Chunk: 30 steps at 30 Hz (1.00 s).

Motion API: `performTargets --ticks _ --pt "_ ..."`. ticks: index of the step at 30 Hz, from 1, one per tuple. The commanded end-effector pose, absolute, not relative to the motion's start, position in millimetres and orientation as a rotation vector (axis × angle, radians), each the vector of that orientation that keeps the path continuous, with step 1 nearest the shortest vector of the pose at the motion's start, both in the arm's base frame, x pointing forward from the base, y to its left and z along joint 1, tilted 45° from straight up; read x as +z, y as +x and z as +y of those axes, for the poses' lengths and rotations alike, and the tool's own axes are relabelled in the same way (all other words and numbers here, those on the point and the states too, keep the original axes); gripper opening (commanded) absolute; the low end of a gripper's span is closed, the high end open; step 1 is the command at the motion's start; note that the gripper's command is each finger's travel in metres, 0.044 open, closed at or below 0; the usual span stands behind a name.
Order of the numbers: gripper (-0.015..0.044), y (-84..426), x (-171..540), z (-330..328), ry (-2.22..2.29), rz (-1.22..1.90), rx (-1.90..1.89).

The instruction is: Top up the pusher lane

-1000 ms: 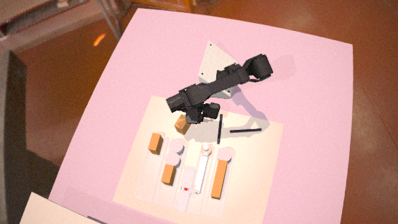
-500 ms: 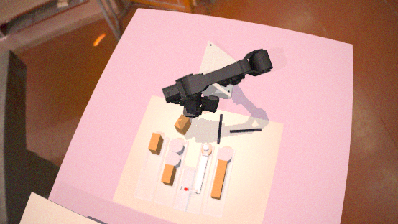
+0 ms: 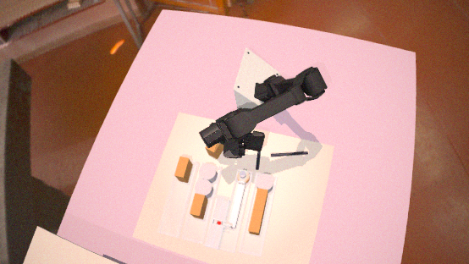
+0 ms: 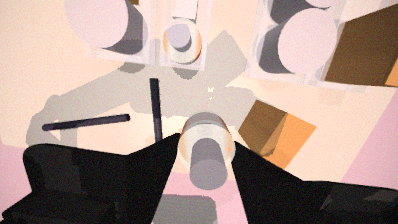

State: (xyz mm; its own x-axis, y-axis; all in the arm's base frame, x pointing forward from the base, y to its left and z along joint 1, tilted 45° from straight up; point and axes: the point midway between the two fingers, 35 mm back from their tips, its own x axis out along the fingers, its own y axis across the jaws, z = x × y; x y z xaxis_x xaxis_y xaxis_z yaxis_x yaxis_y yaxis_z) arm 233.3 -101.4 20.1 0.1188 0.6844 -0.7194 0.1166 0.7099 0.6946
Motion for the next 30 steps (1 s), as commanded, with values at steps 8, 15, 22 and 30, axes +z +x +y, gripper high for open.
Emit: performTargets --ticks 8,15,22,30 --pt "0.0000 275.7 29.4 -66.4 0.702 1.390 0.503" --pt "0.0000 276.6 24.8 -62.0 0.702 1.390 0.503" --pt "0.0000 278.3 12.1 -49.0 0.703 1.389 0.504" --pt "0.0000 280.3 12.1 -49.3 0.703 1.389 0.504"
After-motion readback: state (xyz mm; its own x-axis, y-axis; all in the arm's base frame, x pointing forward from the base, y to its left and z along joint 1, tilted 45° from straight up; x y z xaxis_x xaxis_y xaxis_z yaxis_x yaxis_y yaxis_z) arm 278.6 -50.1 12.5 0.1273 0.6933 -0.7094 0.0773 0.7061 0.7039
